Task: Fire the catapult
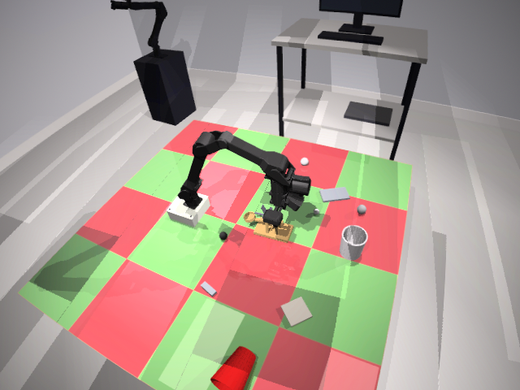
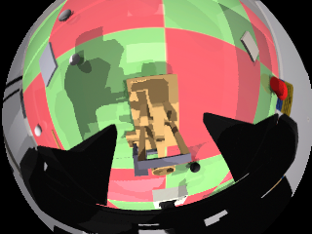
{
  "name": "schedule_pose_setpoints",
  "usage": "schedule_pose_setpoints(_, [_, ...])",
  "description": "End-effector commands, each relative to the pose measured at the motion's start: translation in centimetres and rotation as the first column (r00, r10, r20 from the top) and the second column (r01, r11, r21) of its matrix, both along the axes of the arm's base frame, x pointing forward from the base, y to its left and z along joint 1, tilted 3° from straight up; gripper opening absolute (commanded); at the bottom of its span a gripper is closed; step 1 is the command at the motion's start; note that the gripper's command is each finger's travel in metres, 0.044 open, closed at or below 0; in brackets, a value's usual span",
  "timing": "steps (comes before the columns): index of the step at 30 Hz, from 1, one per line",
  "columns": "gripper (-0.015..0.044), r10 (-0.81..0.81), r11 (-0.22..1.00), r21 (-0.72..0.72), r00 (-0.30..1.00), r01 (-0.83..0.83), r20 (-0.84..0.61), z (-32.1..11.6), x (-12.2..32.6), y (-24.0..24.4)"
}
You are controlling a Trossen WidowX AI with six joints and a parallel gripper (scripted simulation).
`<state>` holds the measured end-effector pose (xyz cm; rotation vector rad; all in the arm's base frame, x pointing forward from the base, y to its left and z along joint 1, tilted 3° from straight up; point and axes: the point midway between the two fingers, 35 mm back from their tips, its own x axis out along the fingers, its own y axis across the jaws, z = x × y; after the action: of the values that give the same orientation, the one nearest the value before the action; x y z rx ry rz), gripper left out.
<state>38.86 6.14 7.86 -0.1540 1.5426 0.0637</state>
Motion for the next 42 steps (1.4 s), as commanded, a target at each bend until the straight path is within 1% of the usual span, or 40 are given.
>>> schedule_pose_setpoints(1, [0.044,0.004,1.0,0.001,1.0,-0.004,-0.003,-1.1,-0.1,0.0])
schedule_pose_setpoints(34, [0.044,0.004,1.0,0.001,1.0,-0.004,-0.003,-6.1,0.0,-0.3])
schedule_pose_setpoints(39, [0.044,0.004,1.0,0.001,1.0,-0.004,-0.003,-6.4,0.0,-0.3])
schedule_pose_setpoints(42, [0.0361,-0.001,1.0,0.0,1.0,0.001,0.001,-6.0,0.1,-0.3])
